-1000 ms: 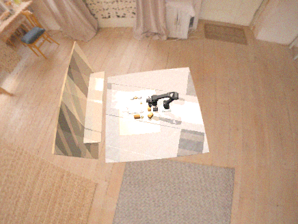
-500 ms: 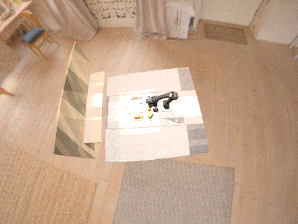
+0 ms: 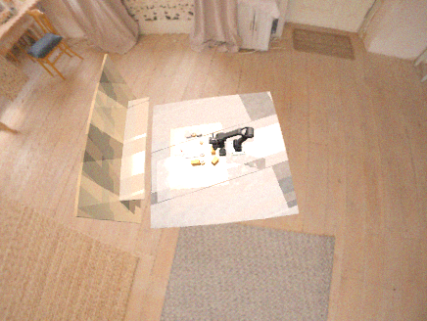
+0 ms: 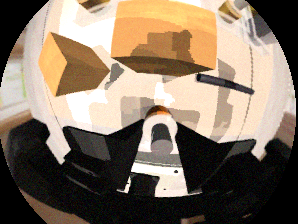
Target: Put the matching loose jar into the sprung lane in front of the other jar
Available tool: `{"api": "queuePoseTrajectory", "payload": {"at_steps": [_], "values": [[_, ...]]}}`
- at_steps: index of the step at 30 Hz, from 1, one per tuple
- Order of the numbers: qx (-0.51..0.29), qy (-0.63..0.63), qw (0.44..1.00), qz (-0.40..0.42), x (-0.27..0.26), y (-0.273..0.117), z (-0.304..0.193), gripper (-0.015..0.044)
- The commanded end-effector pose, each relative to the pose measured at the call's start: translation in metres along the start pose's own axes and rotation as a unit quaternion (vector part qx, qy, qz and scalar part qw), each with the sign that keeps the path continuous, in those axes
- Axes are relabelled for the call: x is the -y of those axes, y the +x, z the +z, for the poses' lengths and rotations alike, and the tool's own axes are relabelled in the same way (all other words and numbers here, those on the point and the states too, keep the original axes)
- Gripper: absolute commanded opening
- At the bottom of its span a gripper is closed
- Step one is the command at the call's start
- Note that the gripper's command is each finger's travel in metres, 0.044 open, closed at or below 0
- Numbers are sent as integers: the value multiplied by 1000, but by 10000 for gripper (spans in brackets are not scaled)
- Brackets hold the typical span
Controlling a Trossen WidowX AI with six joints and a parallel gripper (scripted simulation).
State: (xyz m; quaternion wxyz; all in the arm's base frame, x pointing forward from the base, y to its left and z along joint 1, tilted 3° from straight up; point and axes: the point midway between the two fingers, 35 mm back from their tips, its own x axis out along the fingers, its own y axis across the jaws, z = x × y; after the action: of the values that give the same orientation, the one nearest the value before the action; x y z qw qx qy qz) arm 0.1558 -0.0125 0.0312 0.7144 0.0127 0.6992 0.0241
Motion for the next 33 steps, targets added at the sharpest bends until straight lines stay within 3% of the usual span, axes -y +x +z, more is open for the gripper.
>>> {"api": "queuePoseTrajectory", "payload": {"at_steps": [1,6,25,33], "values": [[0,2,1000,-1,0,0,0,111],[0,2,1000,-1,2,-15,5,0],[0,2,1000,-2,7,-102,9,0],[2,2,1000,-2,6,-104,22,0]]}}
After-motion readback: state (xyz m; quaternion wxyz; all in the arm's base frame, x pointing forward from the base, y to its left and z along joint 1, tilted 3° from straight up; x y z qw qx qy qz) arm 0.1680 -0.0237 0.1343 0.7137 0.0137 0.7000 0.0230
